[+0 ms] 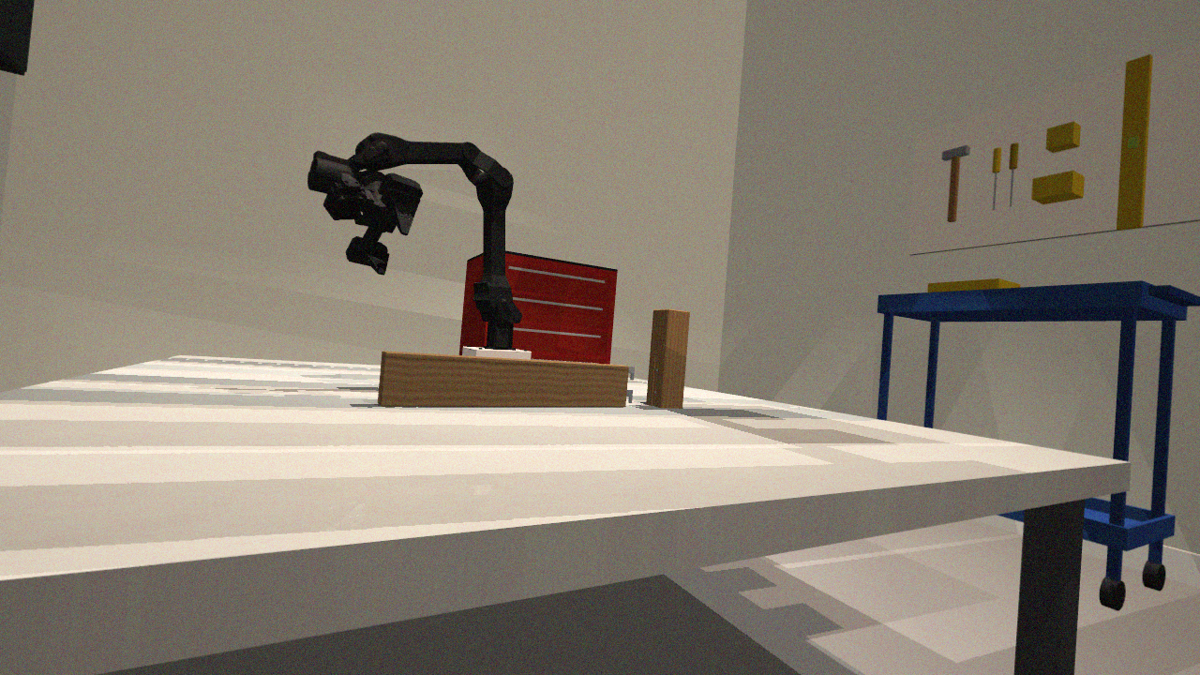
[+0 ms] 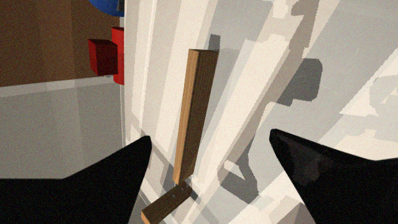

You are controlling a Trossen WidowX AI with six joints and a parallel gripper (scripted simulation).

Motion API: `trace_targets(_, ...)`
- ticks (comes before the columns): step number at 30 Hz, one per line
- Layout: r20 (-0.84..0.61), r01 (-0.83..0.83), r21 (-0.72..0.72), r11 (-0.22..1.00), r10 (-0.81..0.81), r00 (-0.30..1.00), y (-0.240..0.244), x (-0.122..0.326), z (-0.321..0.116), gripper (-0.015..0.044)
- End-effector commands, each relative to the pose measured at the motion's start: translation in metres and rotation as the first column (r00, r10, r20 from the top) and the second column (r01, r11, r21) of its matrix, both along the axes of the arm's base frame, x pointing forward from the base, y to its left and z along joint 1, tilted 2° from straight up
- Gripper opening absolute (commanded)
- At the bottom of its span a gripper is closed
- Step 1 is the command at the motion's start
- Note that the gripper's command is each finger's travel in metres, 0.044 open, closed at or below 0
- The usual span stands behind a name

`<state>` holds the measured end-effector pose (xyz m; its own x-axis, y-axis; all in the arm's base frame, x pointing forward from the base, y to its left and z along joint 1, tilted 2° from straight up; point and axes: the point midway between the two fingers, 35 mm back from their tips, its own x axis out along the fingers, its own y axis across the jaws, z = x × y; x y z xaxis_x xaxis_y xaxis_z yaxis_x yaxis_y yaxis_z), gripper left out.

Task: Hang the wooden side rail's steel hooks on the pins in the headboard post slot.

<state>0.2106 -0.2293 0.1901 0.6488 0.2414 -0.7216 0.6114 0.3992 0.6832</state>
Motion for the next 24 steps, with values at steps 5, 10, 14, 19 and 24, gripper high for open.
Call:
trace_targets(5,-0.259,0.140,0.150,0.979,-0.098,0.961,0.079,0.056,-0.027,0.0440)
trace_targets(10,-0.345,0.209,0.168,0.963,-0.142,0.928,0.112,0.071,-0.038,0.0440)
trace_targets(14,-0.402,0.256,0.166,0.952,-0.171,0.900,0.141,0.079,-0.046,0.0440)
trace_targets(19,-0.463,0.329,0.156,0.931,-0.225,0.857,0.180,0.086,-0.056,0.0440)
trace_targets(24,-0.511,0.435,0.150,0.888,-0.307,0.803,0.217,0.090,-0.065,0.0440)
